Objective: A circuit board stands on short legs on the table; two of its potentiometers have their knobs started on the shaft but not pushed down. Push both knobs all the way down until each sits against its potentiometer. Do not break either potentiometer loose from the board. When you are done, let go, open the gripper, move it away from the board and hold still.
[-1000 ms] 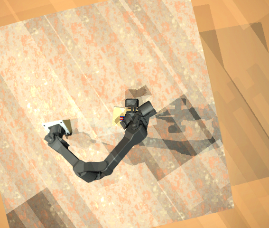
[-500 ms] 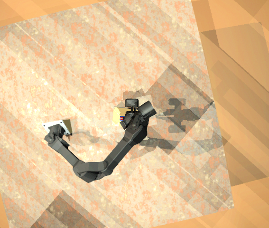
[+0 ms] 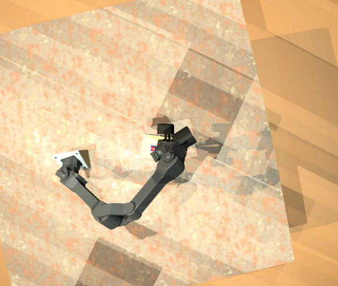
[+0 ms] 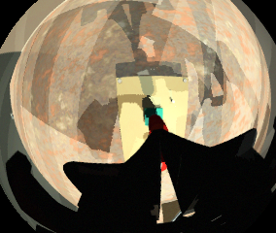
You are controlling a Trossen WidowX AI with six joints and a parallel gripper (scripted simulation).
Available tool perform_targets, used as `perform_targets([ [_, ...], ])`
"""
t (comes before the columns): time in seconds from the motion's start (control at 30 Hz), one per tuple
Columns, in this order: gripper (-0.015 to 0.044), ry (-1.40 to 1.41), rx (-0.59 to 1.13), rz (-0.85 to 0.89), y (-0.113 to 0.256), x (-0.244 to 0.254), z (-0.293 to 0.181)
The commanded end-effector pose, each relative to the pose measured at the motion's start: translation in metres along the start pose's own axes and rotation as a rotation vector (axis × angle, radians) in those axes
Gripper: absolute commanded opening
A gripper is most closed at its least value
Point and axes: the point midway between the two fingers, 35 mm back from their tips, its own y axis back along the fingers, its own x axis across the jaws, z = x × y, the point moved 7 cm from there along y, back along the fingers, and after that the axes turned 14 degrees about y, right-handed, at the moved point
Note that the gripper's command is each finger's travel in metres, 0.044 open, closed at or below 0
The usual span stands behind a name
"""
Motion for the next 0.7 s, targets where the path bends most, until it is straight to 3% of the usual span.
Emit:
perform_targets([
  [0.0,0.0,-0.005,0.001,-0.003,-0.003,-0.0019,0.0009],
  [0.67,0.0,-0.005,0.001,-0.003,-0.0062,-0.002,0.0009],
])
